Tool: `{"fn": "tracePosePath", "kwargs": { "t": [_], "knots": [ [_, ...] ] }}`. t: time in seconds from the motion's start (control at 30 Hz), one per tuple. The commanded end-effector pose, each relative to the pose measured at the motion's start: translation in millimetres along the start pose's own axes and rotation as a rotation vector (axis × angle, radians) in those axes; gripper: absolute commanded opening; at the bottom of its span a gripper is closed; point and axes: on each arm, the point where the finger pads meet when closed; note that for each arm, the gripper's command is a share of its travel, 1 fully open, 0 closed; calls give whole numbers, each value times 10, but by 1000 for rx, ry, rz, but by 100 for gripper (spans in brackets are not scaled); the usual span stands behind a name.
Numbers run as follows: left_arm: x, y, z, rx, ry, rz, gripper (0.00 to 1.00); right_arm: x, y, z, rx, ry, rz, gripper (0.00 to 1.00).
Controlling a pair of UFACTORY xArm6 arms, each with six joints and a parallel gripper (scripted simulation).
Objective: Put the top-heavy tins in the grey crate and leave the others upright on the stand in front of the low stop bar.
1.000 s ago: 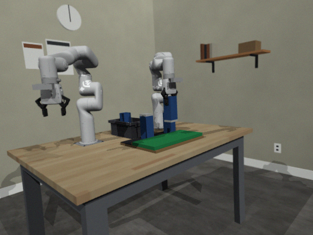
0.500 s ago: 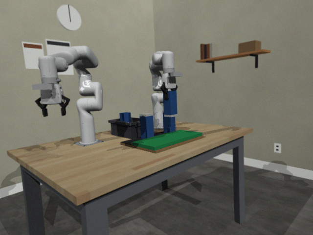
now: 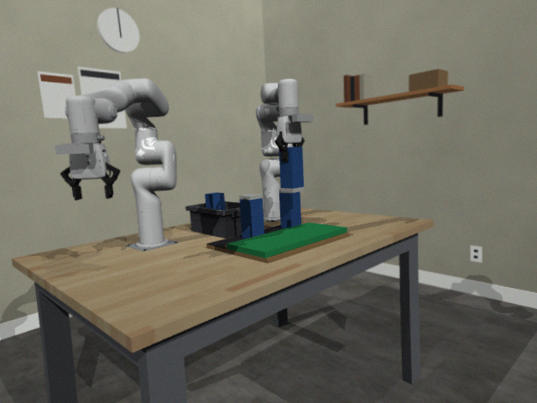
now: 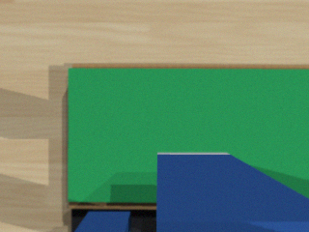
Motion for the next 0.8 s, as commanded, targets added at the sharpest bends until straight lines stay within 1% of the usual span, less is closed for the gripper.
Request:
{"fn": "tracePosePath", "kwargs": {
  "t": [0.0, 0.23, 0.4, 0.77],
  "knots": [
    [140, -8, 3, 0, 3, 6, 0, 15, -8, -2, 0, -1, 4, 100],
    [315, -8, 3, 0, 3, 5, 0, 15, -8, -2, 0, -1, 4, 100],
    [325, -5, 6, -1, 2, 5, 0, 15, -8, -2, 0, -1, 4, 100],
    [324, 235, 64, -1, 2, 5, 0, 15, -8, -2, 0, -1, 4, 100]
  ]
}}
Point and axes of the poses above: on each arm, the point where the finger pads meet when closed, its own x axis back along the fingers, its own z axis across the jaws, y = z × x, and after that the axes turned 14 degrees about -x, right-handed
